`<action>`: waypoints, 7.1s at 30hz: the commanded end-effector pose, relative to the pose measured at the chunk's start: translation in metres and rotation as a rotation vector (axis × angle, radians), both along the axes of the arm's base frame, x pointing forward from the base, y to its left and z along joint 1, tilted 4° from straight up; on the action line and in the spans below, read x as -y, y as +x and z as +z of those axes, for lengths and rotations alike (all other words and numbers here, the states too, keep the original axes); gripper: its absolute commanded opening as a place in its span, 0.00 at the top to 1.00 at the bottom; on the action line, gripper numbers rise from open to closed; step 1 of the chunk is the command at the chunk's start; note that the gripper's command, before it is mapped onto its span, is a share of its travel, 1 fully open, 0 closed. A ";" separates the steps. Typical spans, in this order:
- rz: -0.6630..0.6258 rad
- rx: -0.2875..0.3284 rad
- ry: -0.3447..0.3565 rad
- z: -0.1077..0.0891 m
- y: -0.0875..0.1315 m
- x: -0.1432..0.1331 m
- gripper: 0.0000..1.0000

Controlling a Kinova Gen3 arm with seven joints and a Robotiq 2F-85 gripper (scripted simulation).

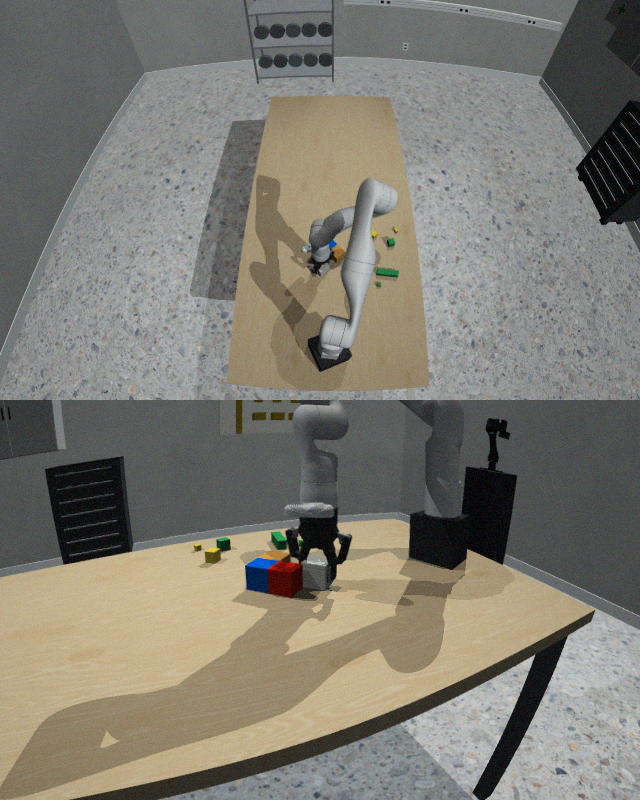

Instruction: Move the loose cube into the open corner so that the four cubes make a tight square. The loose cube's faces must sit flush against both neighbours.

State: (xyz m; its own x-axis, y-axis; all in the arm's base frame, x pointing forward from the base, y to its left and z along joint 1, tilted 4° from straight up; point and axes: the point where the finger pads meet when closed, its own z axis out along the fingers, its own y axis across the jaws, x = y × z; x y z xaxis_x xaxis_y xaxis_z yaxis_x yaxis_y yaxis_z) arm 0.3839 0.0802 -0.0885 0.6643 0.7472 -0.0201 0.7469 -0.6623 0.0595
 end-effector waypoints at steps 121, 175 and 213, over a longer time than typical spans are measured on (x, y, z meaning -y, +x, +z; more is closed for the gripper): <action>0.000 0.001 0.000 0.091 -0.003 -0.005 0.16; 0.000 0.001 0.000 0.104 -0.005 -0.008 0.90; 0.000 0.001 0.000 0.087 -0.043 -0.040 0.90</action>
State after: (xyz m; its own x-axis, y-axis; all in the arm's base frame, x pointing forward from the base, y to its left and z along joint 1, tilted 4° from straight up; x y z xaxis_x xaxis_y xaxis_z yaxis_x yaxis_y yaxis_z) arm 0.3429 0.1193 0.0036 0.6664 0.7454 -0.0158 0.7446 -0.6644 0.0641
